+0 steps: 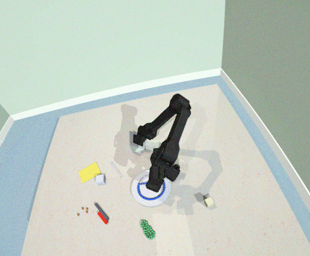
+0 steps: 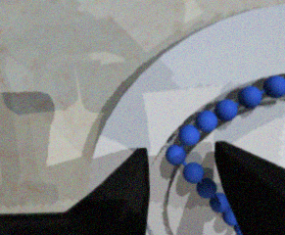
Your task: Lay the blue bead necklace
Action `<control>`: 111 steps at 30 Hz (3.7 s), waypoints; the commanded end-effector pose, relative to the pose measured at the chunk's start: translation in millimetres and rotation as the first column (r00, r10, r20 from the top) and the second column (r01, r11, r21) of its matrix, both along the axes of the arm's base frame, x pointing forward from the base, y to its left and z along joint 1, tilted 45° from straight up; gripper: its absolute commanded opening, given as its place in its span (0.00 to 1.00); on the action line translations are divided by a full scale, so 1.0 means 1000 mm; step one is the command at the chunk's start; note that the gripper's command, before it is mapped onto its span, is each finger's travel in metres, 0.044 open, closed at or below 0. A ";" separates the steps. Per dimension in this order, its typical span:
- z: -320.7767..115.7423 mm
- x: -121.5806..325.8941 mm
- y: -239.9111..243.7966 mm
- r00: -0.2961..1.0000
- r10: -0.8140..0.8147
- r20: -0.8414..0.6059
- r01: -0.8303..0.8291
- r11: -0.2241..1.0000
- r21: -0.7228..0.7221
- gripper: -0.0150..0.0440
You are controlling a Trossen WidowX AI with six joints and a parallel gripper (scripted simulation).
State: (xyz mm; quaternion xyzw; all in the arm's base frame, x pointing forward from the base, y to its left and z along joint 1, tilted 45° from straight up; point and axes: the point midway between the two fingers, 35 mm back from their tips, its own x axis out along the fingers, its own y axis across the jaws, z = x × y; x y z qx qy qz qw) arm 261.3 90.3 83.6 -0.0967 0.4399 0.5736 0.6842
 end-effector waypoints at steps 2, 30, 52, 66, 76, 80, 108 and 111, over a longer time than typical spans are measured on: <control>0.000 0.000 0.000 1.000 0.000 0.001 0.000 1.000 0.000 0.70; 0.000 0.002 -0.014 0.983 -0.127 -0.131 0.126 0.992 -0.016 0.87; -0.058 0.008 -0.112 -0.482 -0.672 -0.562 0.572 0.245 -0.783 0.46; -0.067 0.010 -0.105 -0.474 -0.678 -0.562 0.581 0.239 -0.778 0.46; -0.076 0.008 -0.095 -0.478 -0.675 -0.563 0.577 0.242 -0.780 0.46; -0.081 0.007 -0.090 -0.479 -0.673 -0.563 0.575 0.243 -0.781 0.46; -0.085 0.008 -0.086 -0.475 -0.678 -0.561 0.577 0.242 -0.780 0.25; -0.085 0.008 -0.086 -0.475 -0.678 -0.561 0.577 0.242 -0.780 0.25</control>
